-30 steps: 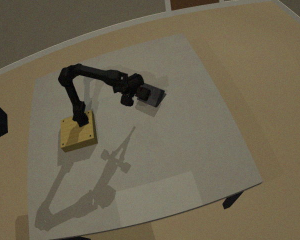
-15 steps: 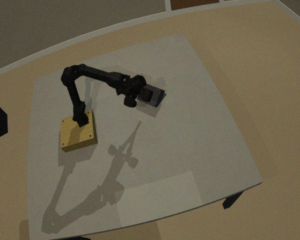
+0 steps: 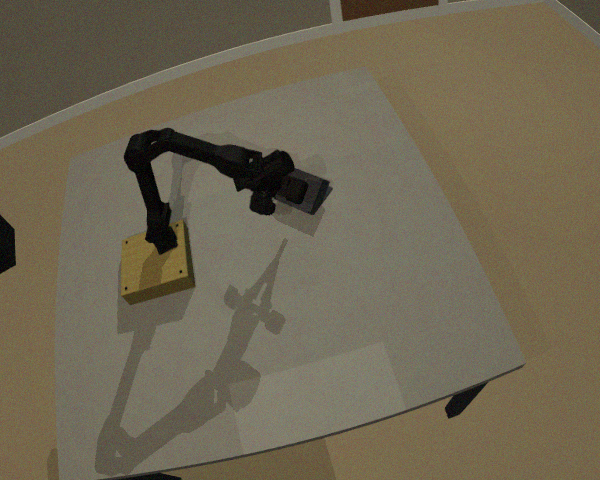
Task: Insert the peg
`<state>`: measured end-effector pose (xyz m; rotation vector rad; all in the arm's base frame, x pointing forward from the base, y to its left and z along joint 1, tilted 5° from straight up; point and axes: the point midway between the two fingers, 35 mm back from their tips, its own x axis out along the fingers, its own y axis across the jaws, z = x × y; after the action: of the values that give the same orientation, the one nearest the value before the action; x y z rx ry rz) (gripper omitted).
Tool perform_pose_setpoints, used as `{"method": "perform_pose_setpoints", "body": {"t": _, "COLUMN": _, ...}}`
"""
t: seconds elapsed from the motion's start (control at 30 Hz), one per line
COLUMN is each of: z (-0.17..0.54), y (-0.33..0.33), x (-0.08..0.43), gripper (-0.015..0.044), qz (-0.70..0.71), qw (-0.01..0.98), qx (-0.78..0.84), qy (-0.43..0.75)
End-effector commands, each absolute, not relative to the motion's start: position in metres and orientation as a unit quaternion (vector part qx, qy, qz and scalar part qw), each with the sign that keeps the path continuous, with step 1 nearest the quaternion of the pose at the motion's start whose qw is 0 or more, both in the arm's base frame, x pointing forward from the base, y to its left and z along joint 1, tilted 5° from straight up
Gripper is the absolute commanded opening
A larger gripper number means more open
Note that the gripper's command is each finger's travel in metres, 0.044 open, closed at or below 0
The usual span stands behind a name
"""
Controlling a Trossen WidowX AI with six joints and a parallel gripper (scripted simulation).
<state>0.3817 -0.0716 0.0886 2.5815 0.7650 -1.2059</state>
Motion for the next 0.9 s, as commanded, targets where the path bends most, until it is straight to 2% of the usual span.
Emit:
{"method": "perform_pose_setpoints", "body": {"t": 0.0, "z": 0.082, "y": -0.069, "x": 0.383, "gripper": 0.0, "qz": -0.411, "qw": 0.091, "qx": 0.869, "qy": 0.259}}
{"method": "perform_pose_setpoints", "body": {"t": 0.87, "z": 0.076, "y": -0.065, "x": 0.39, "gripper": 0.0, "qz": -0.405, "qw": 0.095, "qx": 0.872, "qy": 0.26}}
